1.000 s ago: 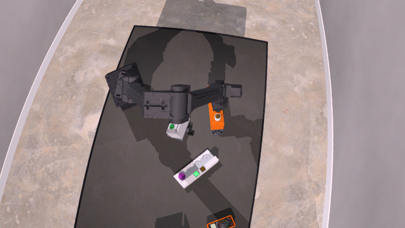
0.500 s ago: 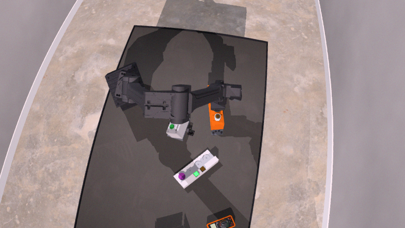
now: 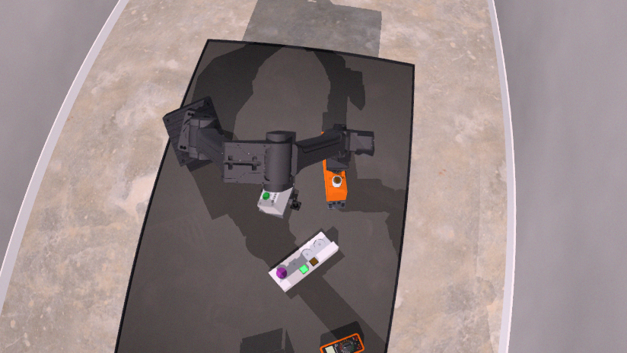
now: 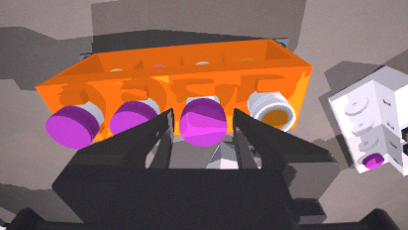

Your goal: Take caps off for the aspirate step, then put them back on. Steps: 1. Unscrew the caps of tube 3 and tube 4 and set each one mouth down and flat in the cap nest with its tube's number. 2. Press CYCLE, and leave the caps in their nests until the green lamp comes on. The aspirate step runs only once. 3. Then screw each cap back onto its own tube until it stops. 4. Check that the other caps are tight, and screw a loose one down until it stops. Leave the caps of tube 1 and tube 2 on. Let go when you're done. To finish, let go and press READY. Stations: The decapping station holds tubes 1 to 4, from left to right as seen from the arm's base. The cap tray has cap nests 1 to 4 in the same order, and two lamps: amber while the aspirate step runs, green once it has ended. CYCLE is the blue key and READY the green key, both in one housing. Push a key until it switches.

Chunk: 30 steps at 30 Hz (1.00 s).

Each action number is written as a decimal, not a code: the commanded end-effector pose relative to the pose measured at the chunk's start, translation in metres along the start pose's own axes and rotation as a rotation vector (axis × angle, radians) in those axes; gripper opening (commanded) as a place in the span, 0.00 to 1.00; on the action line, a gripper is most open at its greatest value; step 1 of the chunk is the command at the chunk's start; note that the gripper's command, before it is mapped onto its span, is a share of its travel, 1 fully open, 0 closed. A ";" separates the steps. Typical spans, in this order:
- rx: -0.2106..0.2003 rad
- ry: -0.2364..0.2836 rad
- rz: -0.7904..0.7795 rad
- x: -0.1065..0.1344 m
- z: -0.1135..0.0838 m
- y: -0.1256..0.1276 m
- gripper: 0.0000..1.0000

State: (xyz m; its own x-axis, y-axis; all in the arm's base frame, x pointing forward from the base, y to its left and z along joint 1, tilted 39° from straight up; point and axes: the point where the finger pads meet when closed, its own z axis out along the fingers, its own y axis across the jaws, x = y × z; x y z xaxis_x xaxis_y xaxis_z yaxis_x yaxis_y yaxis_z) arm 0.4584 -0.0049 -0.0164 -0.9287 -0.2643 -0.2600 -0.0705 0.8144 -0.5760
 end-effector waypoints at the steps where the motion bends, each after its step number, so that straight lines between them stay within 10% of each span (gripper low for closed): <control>1: -0.003 0.011 -0.018 0.008 0.000 0.011 0.49; 15: -0.001 -0.007 -0.003 0.004 -0.006 0.005 0.49; 16: 0.000 -0.007 0.001 -0.001 -0.003 0.001 0.00; 30: 0.000 -0.007 0.001 -0.001 -0.003 0.001 0.00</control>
State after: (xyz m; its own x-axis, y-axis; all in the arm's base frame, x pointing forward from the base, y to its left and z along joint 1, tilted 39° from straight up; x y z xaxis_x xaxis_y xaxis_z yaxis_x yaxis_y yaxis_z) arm 0.4548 -0.0053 -0.0183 -0.9303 -0.2647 -0.2538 -0.0736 0.8128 -0.5779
